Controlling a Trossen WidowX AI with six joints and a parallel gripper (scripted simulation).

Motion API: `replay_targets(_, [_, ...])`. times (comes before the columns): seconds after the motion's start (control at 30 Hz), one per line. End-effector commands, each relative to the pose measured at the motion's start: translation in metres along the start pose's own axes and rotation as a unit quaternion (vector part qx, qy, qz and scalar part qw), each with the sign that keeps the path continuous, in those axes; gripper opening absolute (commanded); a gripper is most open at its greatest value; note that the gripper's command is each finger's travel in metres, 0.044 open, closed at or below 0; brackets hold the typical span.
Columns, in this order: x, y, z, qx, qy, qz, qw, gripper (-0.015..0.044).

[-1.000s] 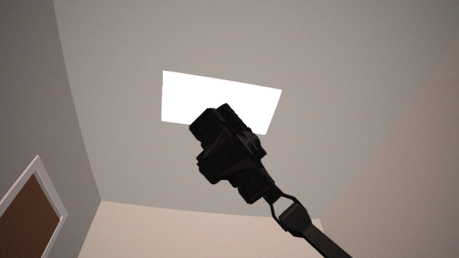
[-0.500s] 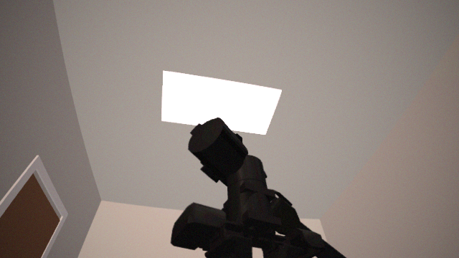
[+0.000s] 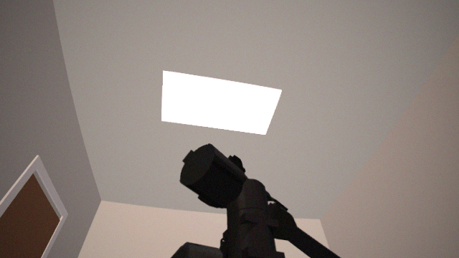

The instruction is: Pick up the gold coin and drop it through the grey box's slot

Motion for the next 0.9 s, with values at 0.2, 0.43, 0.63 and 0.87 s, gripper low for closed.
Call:
replay_targets(0.2, [-0.001,-0.015,0.000,-0.002,0.005,0.000,1.000,0.0161])
replay_targets(0.43, [-0.001,-0.026,0.000,-0.002,0.005,0.000,1.000,0.0161])
replay_targets(0.63, [-0.001,-0.036,0.001,-0.003,0.005,0.000,1.000,0.0161])
replay_targets(0.87, [-0.001,-0.047,0.001,-0.003,0.005,0.000,1.000,0.0161])
Point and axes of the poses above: the point midway between the two fingers, 35 mm back from their tips, its own y axis back along the fingers, its own x axis across the jaws, z = x × y, the point moved 2 cm from there along y, back along the fingers, and after that the axes turned 7 degrees about -y, right-handed, at the moved point
